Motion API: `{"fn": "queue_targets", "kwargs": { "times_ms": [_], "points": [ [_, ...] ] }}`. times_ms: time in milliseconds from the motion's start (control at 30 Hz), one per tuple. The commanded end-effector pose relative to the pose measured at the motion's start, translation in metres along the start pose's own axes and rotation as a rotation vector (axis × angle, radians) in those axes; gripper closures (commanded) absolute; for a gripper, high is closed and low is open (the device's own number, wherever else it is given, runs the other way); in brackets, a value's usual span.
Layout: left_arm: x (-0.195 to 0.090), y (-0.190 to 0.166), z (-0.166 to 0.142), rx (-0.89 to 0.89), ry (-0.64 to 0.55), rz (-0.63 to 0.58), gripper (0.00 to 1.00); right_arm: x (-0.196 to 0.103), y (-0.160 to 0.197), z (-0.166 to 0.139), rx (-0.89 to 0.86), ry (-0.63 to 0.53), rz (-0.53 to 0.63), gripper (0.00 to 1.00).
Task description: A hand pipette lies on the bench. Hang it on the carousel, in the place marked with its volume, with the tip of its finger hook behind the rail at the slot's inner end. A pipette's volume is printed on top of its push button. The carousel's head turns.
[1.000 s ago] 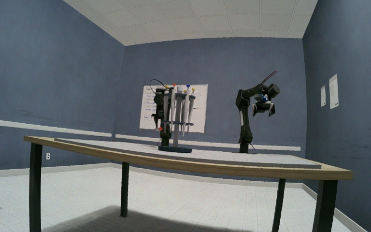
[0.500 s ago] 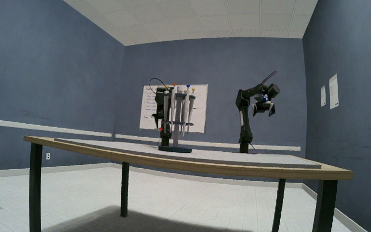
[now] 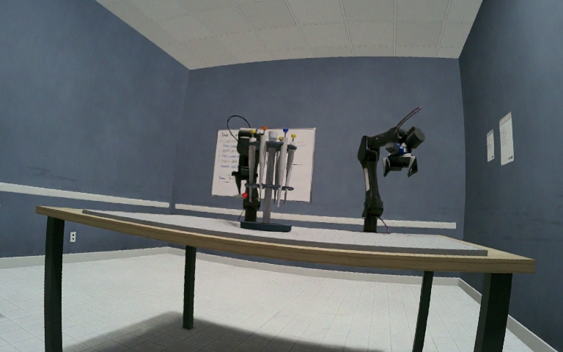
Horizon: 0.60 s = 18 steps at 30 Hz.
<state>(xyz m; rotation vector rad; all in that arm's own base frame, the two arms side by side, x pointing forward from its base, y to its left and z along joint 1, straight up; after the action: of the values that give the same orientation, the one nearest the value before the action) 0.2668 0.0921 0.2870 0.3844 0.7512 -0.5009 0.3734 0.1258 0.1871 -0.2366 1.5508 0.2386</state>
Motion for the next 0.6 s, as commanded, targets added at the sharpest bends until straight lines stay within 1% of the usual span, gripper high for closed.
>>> {"fn": "queue_targets", "kwargs": {
  "times_ms": [0,33,67,133,200,300,433,500,533,567],
  "points": [
    [-0.005,0.003,0.006,0.023,-0.029,0.017,0.0,-0.008,0.006,0.008,0.001,0.004,0.0,0.88],
    [-0.005,0.003,0.006,0.023,-0.029,0.017,0.0,-0.024,0.002,0.008,0.013,-0.081,0.019,0.88],
    [-0.005,0.003,0.006,0.023,-0.029,0.017,0.0,-0.016,-0.001,0.004,0.015,-0.087,0.026,0.88],
    [-0.005,0.003,0.006,0.023,-0.029,0.017,0.0,-0.02,-0.001,0.004,0.006,-0.158,0.043,0.88],
    [-0.005,0.003,0.006,0.023,-0.029,0.017,0.0,-0.02,-0.001,0.004,0.006,-0.158,0.043,0.88],
    [-0.005,0.003,0.006,0.023,-0.029,0.017,0.0,-0.026,-0.001,0.004,0.007,-0.266,0.068,0.88],
    [-0.005,0.003,0.006,0.023,-0.029,0.017,0.0,-0.03,0.003,0.007,0.004,-0.27,0.072,0.88],
    [-0.005,0.003,0.006,0.023,-0.029,0.017,0.0,-0.02,0.003,0.01,0.004,-0.243,0.071,0.88],
    [-0.005,0.003,0.006,0.023,-0.029,0.017,0.0,-0.032,-0.001,0.006,0.012,-0.306,0.079,0.88],
    [-0.005,0.003,0.006,0.023,-0.029,0.017,0.0,-0.034,-0.001,0.006,0.011,-0.342,0.087,0.88]
  ]
}}
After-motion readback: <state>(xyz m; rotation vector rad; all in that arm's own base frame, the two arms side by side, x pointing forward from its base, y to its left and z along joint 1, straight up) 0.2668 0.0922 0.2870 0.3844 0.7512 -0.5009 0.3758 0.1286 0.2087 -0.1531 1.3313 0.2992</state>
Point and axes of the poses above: on each arm, the point where the finger pads meet when closed, its own x axis out along the fingers, its own y axis across the jaws, z = x × y, the point moved 6 cm from there along -x, back along the fingers, and after that the axes turned 14 degrees about x, right-handed, at the moved point
